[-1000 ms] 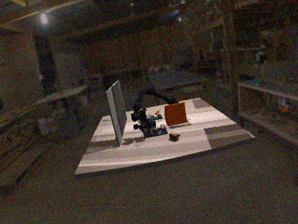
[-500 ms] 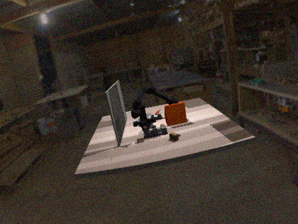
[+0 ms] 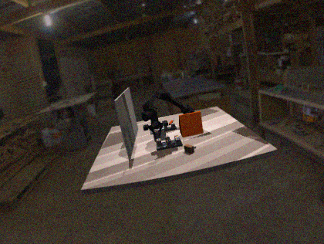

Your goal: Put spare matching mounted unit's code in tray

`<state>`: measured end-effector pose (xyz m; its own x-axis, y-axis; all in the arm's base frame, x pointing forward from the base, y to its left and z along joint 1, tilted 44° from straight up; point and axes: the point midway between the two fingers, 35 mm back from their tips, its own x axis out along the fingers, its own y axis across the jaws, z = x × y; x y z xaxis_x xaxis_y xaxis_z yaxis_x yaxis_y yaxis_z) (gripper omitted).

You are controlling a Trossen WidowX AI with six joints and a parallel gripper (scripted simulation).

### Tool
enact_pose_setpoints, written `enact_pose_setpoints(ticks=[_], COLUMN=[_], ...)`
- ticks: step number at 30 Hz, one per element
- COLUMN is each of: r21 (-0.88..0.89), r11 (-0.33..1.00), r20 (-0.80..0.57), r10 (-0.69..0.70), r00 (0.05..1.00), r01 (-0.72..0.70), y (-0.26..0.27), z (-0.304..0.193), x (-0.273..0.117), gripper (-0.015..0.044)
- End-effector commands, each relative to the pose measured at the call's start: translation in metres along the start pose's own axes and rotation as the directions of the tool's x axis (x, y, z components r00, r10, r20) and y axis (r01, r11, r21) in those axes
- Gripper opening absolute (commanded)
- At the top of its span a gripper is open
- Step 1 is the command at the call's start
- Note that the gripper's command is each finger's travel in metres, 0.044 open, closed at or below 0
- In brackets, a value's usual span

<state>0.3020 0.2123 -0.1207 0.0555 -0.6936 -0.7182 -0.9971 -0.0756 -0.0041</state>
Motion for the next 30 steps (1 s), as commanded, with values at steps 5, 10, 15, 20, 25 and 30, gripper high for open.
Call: enact_pose_setpoints(ticks=[5, 10, 15, 20, 25, 30], r21=[0.008, 0.009, 0.006, 0.001, -0.003, -0.005], r11=[1.0, 1.0, 1.0, 1.0, 1.0, 1.0], r20=[0.019, 0.018, 0.027, 0.042, 0.054, 0.062], r10=[-0.014, -0.012, -0.012, -0.012, -0.014, -0.016], r00=[1.0, 1.0, 1.0, 0.999, 0.998, 0.998], r01=[0.014, 0.012, 0.012, 0.012, 0.014, 0.016], y=[0.004, 0.008, -0.003, -0.021, -0.037, -0.049], z=[0.003, 0.002, -0.014, -0.05, -0.087, -0.125], x=[-0.05, -0.063, -0.067, -0.073, -0.076, -0.078], gripper=[0.0, 0.0, 0.0, 0.0, 0.0, 0.0])
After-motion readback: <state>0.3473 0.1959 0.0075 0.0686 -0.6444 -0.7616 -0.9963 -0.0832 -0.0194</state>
